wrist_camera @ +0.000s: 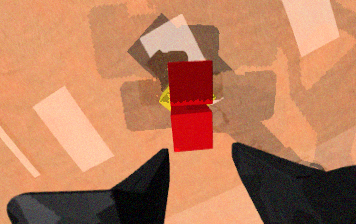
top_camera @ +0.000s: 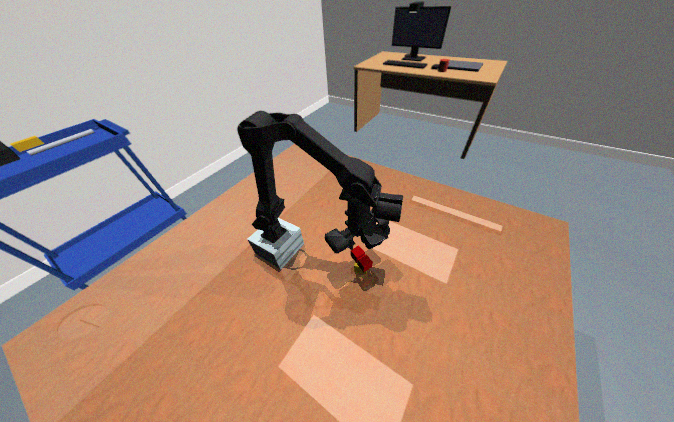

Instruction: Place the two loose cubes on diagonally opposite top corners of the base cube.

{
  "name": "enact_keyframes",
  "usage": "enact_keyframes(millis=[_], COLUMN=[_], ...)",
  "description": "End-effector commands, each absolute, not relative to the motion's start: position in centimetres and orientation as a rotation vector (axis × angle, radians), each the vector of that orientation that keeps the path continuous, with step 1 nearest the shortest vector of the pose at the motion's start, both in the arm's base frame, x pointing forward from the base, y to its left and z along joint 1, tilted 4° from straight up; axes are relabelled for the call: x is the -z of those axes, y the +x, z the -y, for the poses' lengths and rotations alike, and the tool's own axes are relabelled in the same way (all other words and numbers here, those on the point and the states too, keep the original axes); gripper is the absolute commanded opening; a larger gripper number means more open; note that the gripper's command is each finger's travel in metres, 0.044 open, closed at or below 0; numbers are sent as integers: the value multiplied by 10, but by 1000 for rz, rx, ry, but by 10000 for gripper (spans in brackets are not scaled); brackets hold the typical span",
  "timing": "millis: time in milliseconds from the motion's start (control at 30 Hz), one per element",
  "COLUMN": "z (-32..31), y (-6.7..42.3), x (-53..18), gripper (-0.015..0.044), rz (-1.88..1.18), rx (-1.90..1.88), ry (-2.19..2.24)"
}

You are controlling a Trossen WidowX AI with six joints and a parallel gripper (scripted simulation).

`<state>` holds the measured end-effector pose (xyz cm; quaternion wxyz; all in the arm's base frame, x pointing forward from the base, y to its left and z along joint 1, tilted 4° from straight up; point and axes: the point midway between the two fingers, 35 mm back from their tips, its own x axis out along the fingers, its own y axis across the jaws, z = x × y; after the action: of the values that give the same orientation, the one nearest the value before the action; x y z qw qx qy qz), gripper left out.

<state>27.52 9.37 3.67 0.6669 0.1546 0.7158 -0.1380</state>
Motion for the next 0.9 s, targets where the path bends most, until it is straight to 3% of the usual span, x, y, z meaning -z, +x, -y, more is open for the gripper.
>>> enact_keyframes(millis=[0,600,867], z=[-94,-94,-102], y=[278,279,275], x=[-45,-58,-59], gripper=[205,205,400], rz=[-1604,-1604,-1614], rx=[302,302,310], ry=[350,350,351])
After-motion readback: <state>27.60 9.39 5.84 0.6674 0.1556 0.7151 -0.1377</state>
